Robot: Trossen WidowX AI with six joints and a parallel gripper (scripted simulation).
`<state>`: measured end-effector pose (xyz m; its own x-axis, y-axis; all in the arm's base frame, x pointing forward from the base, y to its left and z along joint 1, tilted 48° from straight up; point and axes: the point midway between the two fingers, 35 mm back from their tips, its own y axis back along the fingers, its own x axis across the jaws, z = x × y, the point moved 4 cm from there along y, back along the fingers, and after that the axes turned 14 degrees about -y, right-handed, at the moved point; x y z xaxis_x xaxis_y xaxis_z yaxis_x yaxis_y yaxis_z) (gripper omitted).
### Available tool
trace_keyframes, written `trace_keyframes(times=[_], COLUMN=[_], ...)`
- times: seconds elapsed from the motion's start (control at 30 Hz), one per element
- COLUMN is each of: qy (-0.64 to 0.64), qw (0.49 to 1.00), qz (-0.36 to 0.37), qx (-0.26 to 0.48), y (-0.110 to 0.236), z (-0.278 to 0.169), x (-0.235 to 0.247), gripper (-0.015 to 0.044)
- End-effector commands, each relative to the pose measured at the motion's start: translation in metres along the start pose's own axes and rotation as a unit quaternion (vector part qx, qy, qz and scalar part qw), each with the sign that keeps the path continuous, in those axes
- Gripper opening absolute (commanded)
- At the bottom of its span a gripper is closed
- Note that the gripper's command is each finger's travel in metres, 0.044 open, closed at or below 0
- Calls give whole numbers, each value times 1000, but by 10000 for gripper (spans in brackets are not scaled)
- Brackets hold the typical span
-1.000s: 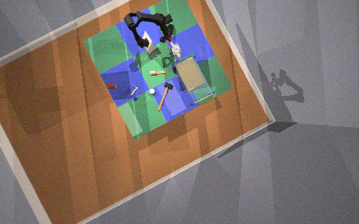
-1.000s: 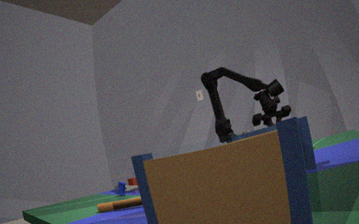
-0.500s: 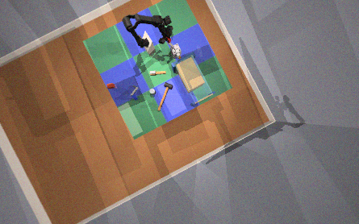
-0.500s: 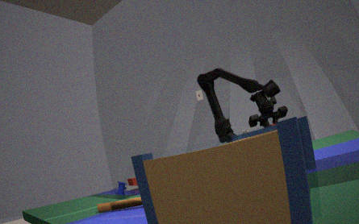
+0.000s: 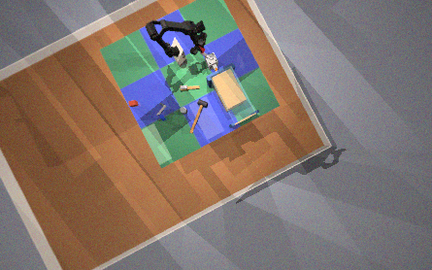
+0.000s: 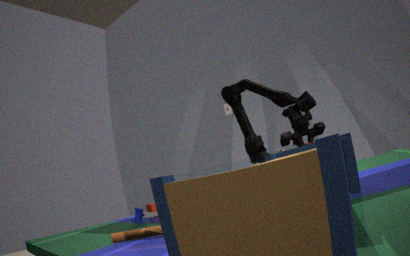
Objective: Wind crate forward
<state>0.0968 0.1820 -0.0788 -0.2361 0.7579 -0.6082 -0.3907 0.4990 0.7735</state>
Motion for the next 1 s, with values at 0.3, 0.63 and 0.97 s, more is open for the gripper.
trace_keyframes(times=[0.3,0.63,0.97], qy=[6,6,6], qw=[1000,1000,1000], qz=[-20,-21,-21], qx=[-7,-7,-7], y=[-2,-4,-6], z=[9,16,23], x=[-25,-34,-42], gripper=[0,0,0])
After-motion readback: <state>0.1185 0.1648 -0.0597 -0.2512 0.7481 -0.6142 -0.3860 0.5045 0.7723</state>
